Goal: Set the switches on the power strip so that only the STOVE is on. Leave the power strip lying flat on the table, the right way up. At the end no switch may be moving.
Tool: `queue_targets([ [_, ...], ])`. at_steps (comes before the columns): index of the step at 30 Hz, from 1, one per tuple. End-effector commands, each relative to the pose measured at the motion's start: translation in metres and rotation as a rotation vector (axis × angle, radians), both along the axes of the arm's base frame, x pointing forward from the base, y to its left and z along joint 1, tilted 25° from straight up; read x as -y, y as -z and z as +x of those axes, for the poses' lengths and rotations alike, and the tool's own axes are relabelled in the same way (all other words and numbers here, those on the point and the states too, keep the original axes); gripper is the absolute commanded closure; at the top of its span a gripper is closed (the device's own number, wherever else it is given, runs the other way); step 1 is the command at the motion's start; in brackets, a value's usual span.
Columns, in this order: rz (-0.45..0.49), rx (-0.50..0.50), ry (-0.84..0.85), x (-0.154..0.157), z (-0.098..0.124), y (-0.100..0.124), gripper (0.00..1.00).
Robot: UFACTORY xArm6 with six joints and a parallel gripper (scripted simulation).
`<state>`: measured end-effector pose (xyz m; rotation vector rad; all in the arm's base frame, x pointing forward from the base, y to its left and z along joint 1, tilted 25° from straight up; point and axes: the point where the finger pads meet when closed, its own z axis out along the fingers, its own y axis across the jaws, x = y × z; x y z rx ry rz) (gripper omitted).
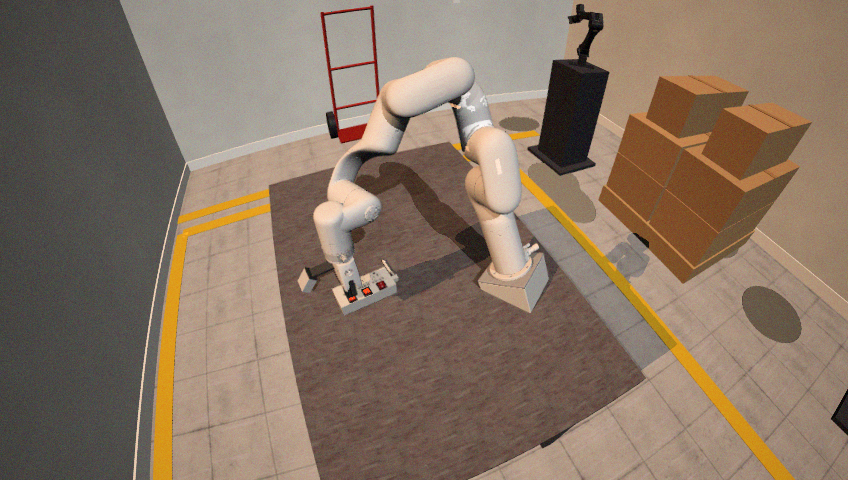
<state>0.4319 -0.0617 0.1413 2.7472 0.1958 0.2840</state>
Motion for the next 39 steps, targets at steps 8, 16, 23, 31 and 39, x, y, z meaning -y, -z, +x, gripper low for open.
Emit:
queue_targets([
  [8,-0.001,0.011,0.000,-0.009,-0.003,-0.028,1.00],
  [16,-0.001,0.011,0.000,-0.011,-0.004,-0.033,1.00],
  [23,-0.001,0.011,0.000,-0.011,-0.004,-0.033,1.00],
  [31,-0.001,0.011,0.000,-0.011,-0.004,-0.033,1.00],
  [39,-0.001,0.011,0.000,-0.019,-0.035,-0.032,1.00],
])
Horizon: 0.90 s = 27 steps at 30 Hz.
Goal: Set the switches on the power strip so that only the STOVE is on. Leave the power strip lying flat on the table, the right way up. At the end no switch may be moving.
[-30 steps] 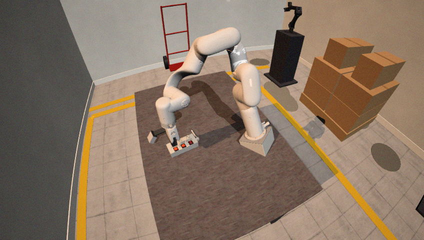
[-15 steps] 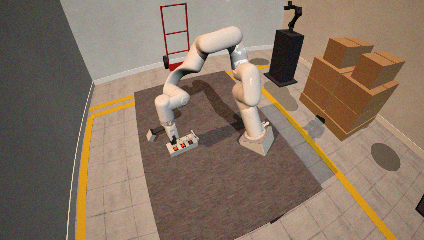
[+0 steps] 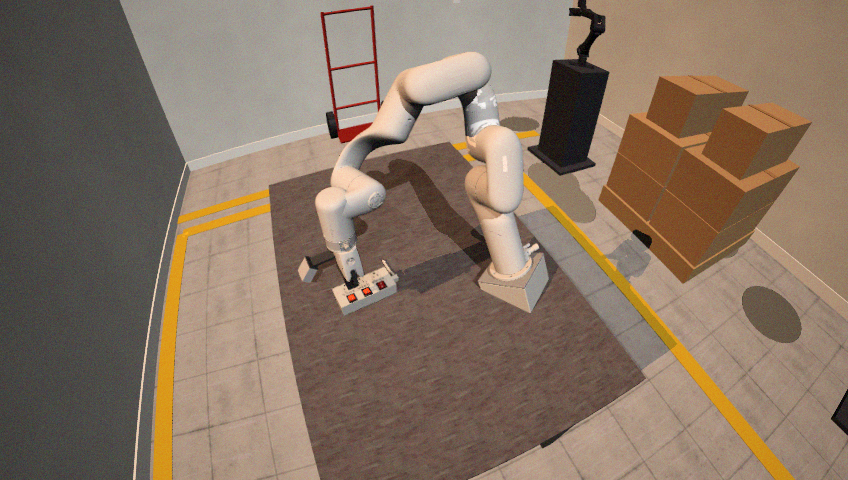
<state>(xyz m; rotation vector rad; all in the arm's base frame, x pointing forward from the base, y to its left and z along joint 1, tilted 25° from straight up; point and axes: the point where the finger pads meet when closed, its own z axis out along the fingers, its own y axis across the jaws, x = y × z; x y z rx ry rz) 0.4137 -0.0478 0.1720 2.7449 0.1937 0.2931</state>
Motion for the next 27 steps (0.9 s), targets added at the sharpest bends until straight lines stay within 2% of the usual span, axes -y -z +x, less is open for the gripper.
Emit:
queue_targets([
  [1,0.000,0.005,-0.001,-0.007,-0.026,-0.001,1.00],
  [4,0.000,0.005,-0.001,-0.009,-0.036,0.001,1.00],
  [27,0.000,0.005,-0.001,-0.009,-0.036,0.001,1.00],
])
